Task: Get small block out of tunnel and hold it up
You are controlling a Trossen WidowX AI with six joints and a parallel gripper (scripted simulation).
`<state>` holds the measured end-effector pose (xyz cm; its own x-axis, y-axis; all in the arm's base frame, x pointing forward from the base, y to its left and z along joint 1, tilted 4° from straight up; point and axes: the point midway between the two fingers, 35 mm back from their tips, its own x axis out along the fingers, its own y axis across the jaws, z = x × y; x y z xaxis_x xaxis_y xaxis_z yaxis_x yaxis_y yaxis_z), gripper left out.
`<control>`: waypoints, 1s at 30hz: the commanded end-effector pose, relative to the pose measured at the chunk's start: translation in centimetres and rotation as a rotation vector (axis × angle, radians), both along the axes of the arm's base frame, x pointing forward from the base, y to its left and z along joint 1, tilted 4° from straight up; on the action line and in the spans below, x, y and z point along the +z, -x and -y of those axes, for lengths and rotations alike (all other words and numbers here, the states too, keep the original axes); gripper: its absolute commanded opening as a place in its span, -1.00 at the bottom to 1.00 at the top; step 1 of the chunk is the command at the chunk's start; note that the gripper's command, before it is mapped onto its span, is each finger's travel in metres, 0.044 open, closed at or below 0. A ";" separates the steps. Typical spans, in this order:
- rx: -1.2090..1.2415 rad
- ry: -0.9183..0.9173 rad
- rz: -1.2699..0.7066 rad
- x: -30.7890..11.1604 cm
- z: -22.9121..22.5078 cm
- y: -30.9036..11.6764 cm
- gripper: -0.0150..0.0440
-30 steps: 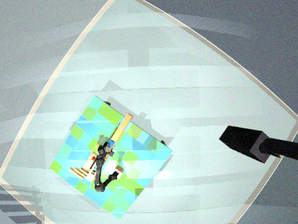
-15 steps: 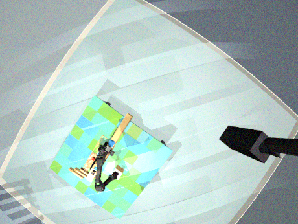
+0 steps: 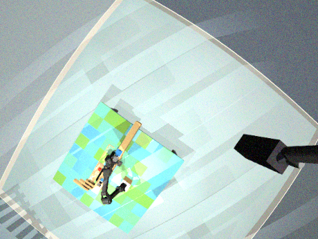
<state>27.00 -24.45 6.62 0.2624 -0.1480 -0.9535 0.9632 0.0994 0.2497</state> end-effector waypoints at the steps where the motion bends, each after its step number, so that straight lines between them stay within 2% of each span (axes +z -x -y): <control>1: 0.000 -0.003 0.005 -0.1 -0.5 -0.1 -0.49; 10: -0.004 -0.008 0.006 -0.6 -2.8 0.1 -0.49; 21: -0.004 -0.008 0.006 -0.6 -2.8 0.1 -0.49; 22: -0.044 0.056 0.013 0.0 -0.4 0.3 -0.40; 30: -0.039 0.050 0.012 0.4 -0.3 0.3 0.31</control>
<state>26.65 -23.92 6.61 0.2629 -0.2067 -0.9424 0.9647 0.0712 0.2535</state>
